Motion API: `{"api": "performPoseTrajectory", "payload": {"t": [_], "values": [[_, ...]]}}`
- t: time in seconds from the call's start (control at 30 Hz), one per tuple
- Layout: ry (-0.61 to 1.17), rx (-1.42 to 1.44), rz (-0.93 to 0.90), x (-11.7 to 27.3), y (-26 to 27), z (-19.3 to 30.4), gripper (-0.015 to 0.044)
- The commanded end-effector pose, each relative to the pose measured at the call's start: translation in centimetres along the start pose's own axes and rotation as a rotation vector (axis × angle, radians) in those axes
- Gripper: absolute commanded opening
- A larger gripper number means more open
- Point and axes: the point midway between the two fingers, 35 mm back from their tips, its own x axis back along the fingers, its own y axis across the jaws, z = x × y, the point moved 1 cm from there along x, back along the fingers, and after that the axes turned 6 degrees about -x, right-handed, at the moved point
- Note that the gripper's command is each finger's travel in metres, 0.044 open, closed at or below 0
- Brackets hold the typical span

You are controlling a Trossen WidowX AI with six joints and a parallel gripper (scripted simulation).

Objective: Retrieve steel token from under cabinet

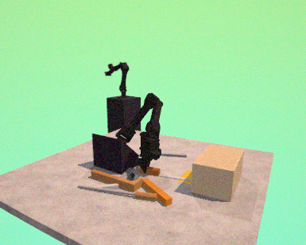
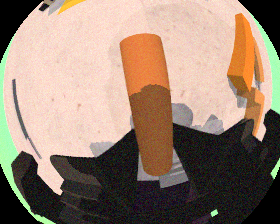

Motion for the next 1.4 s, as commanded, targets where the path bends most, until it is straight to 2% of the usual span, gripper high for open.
{"api": "performPoseTrajectory", "payload": {"t": [0.0,1.37], "values": [[0.000,0.012,0.000,0.03,0.00,-0.02,0.0000],[0.002,0.326,-0.001,0.30,0.01,-0.07,0.0000]]}}
